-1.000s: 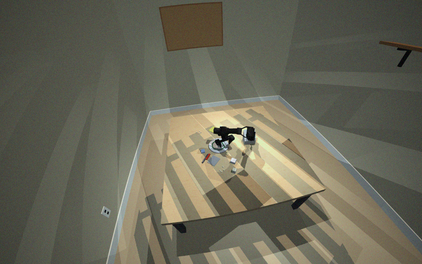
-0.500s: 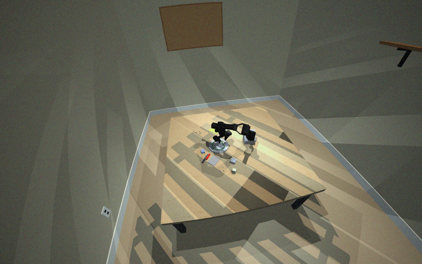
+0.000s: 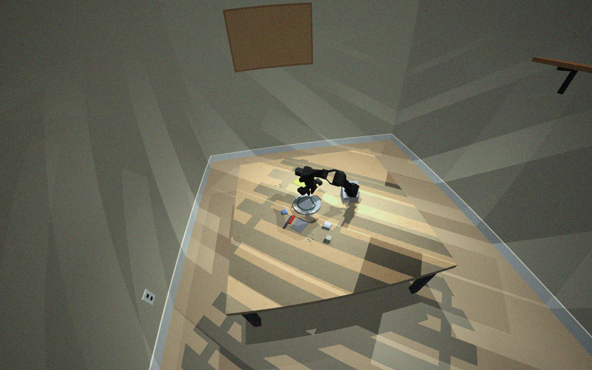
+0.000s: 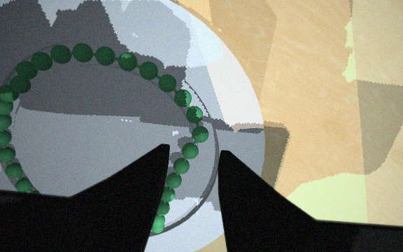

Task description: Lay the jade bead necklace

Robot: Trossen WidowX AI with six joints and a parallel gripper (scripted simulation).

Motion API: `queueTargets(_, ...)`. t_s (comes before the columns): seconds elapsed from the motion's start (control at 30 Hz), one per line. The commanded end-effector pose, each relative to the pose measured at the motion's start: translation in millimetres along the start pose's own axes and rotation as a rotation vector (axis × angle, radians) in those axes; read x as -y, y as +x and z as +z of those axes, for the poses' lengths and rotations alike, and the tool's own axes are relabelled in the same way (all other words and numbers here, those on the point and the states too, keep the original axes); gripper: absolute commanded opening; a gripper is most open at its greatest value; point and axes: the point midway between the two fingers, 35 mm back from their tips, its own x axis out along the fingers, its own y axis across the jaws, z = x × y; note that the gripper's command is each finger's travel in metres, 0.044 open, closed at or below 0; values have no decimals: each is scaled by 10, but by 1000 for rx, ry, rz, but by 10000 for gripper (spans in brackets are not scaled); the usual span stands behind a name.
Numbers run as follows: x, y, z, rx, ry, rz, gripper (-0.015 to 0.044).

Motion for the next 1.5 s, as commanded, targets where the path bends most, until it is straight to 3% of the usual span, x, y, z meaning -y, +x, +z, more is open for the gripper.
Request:
queueTargets(0.0, 0, -3, 8, 3, 0, 2, 120)
queueTargets(0.93, 30, 296, -15, -14, 11, -2, 120)
queueTargets(1.1, 16, 273, -9, -7, 2, -2, 0)
queueTargets(1.47, 16, 273, -9, -7, 2, -2, 0)
